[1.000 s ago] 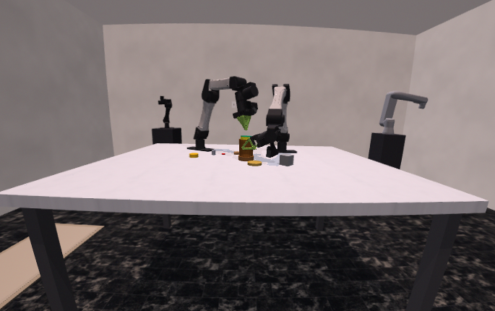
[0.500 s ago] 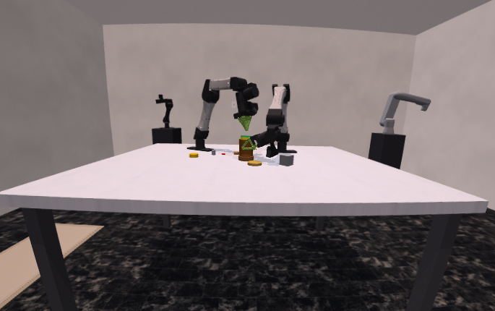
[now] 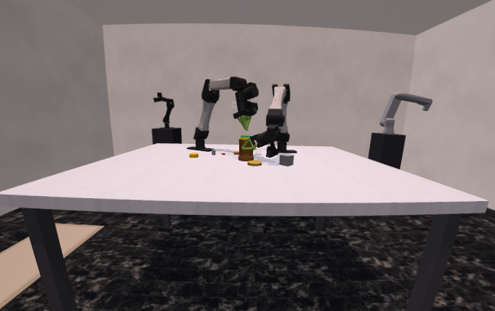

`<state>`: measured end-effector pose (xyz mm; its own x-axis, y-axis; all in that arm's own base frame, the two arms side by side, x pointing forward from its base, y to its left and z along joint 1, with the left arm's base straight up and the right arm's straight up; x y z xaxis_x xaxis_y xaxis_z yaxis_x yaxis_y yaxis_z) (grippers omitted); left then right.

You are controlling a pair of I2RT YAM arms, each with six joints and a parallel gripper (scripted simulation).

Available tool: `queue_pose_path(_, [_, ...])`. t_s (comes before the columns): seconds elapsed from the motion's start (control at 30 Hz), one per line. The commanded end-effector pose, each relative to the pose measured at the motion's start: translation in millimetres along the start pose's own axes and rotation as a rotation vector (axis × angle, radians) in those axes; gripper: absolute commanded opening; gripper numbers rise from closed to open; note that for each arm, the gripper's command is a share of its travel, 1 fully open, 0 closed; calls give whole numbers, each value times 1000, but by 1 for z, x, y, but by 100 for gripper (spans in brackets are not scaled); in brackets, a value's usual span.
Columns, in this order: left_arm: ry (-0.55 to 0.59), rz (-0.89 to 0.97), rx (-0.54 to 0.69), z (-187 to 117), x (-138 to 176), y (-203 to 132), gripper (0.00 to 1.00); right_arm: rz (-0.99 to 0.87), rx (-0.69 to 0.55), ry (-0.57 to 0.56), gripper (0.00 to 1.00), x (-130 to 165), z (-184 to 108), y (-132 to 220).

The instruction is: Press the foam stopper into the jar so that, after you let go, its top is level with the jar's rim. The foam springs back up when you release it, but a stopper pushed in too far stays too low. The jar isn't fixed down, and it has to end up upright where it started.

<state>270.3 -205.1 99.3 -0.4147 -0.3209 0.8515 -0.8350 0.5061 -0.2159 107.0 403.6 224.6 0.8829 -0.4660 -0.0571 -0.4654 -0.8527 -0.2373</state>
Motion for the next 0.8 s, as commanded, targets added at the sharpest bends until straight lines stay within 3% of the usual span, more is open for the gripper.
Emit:
queue_pose_path(0.0, [-4, 43, -10, 8, -5, -1, 64, 0, 21, -1, 0, 2, -6, -2])
queue_pose_path(0.13, [-4, 43, -10, 8, -5, -1, 64, 9, 51, -4, 0, 6, -15, -3])
queue_pose_path(0.4, [-4, 43, -10, 8, -5, -1, 64, 2, 23, 0, 0, 4, 5, 1])
queue_pose_path(0.53, [-4, 43, -10, 8, -5, -1, 64, 2, 43, -5, 0, 5, 0, 2])
queue_pose_path(0.6, [-4, 43, -10, 8, -5, -1, 64, 3, -16, 9, 0, 5, 28, 3])
queue_pose_path(0.77, [-4, 43, -10, 8, -5, -1, 64, 5, 34, -1, 0, 7, 14, 5])
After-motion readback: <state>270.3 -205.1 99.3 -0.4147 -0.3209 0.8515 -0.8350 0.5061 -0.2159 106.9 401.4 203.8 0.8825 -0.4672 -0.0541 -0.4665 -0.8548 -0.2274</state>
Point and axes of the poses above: on each arm, the point where the finger pads meet when closed, its own z axis out along the fingers, its own y axis across the jaws, x = y × z, the point moved 6 cm from there along -z, back along the fingers, and after that the axes turned 15 degrees about z, right-handed, at the moved point
